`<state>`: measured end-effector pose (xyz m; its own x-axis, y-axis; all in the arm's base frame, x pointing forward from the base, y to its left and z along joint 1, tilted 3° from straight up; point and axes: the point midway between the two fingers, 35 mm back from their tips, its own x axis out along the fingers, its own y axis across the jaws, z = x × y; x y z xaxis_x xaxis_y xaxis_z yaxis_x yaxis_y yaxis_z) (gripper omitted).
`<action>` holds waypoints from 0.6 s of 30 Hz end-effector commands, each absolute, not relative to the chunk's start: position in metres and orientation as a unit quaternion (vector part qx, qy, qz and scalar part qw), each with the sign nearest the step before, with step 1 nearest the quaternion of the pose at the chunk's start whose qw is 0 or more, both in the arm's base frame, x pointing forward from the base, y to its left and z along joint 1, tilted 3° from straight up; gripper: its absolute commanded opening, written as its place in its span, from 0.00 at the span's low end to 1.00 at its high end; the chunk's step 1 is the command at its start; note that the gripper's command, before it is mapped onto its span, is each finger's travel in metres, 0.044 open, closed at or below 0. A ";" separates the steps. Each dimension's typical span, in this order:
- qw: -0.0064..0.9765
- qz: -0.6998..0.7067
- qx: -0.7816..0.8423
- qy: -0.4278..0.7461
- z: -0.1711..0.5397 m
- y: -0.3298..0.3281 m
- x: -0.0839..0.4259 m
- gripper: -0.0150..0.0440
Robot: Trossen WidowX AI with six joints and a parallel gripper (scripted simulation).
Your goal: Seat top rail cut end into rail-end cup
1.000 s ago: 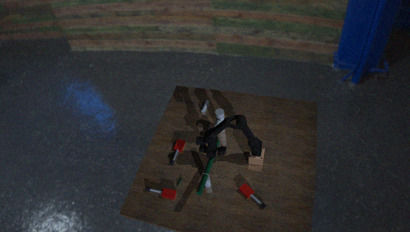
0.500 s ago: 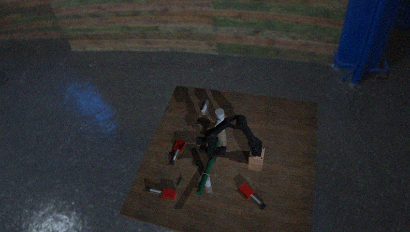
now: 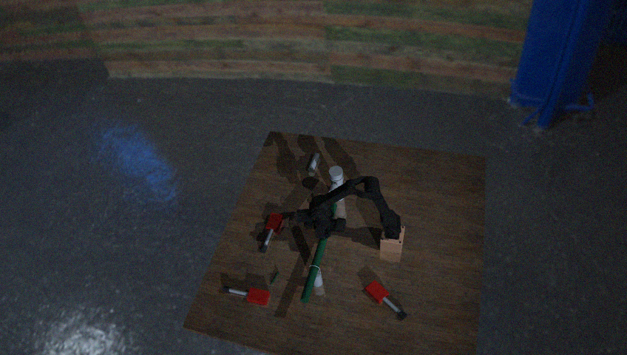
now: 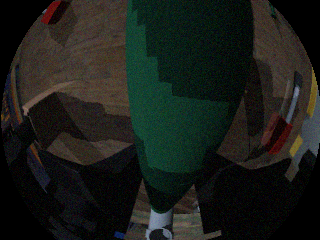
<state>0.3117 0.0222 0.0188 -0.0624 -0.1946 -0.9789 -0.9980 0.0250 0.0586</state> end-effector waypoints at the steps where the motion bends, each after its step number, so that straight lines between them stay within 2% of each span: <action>1: 0.422 0.429 -0.550 0.579 0.045 0.018 0.316 0.25; 18: 0.407 0.421 -0.559 0.587 0.054 0.018 0.314 0.25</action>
